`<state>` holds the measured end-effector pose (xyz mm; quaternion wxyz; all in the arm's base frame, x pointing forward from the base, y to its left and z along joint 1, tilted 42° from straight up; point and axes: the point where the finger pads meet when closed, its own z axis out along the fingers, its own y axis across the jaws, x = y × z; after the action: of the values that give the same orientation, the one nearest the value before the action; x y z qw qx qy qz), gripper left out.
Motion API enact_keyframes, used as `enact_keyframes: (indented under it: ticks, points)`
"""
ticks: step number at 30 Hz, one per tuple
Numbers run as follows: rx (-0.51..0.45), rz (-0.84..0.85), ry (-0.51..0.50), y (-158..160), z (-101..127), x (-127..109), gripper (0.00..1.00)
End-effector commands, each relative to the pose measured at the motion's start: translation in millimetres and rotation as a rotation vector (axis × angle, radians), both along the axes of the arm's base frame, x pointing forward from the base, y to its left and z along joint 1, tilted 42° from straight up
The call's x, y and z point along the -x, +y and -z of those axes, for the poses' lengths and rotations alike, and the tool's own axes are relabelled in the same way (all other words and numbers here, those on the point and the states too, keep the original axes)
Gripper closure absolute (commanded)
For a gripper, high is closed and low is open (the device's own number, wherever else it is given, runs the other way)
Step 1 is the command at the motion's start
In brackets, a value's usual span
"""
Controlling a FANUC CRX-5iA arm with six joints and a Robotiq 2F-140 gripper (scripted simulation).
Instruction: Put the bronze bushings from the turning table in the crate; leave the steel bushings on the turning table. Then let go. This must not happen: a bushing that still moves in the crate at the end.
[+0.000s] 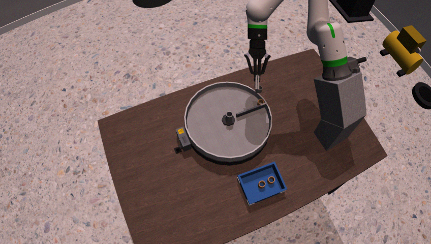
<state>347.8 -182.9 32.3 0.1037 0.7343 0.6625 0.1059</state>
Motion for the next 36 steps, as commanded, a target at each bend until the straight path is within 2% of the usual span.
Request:
enact_keyframes:
  ticks: [1, 24, 28, 32, 34, 36]
  points:
    - [0.000, 0.000, 0.000, 0.1, -0.1, -0.1, 1.00]
    - [0.000, 0.000, 0.000, 0.8, 0.1, -1.8, 1.00]
    - [0.000, 0.000, 0.000, 7.4, 2.4, -17.2, 1.00]
    - [0.000, 0.000, 0.000, 21.6, 7.3, -50.2, 1.00]
    - [0.000, 0.000, 0.000, 21.6, 7.3, -50.2, 1.00]
    - [0.000, 0.000, 0.000, 30.5, 10.4, -71.0, 1.00]
